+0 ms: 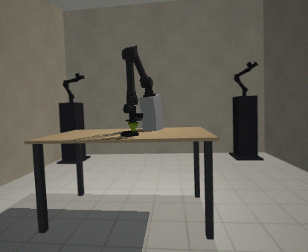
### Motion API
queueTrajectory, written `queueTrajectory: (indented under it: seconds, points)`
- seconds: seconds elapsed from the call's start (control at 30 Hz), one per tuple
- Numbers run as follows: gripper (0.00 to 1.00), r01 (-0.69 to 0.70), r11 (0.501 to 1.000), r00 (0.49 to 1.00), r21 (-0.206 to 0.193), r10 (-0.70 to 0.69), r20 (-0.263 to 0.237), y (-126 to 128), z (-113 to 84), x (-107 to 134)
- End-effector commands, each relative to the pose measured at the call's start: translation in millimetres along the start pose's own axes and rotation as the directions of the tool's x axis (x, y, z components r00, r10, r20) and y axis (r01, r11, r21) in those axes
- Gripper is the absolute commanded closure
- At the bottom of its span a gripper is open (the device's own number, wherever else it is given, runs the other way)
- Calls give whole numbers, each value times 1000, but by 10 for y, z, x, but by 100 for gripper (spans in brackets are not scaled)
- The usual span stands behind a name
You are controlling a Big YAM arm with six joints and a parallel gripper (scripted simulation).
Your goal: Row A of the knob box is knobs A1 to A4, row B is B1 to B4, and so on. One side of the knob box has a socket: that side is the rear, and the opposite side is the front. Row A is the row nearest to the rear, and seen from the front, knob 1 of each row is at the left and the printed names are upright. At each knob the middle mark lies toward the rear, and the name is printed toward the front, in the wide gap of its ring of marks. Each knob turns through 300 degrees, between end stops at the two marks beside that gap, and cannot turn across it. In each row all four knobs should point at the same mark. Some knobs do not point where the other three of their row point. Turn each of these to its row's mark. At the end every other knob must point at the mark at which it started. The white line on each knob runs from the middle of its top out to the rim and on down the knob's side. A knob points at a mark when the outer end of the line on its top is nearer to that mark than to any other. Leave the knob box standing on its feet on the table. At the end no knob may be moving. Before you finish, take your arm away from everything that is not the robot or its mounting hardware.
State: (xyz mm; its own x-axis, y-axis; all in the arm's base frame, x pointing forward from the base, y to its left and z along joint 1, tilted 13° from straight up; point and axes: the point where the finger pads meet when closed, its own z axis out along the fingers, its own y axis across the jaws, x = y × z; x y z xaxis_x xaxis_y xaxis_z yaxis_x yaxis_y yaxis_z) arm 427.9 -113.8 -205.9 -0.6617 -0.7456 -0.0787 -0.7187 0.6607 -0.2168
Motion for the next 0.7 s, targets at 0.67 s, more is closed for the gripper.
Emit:
queueTrajectory:
  seconds: [0.67]
  points:
    - [92,-222,975,975,-3,222,0,11,51,3]
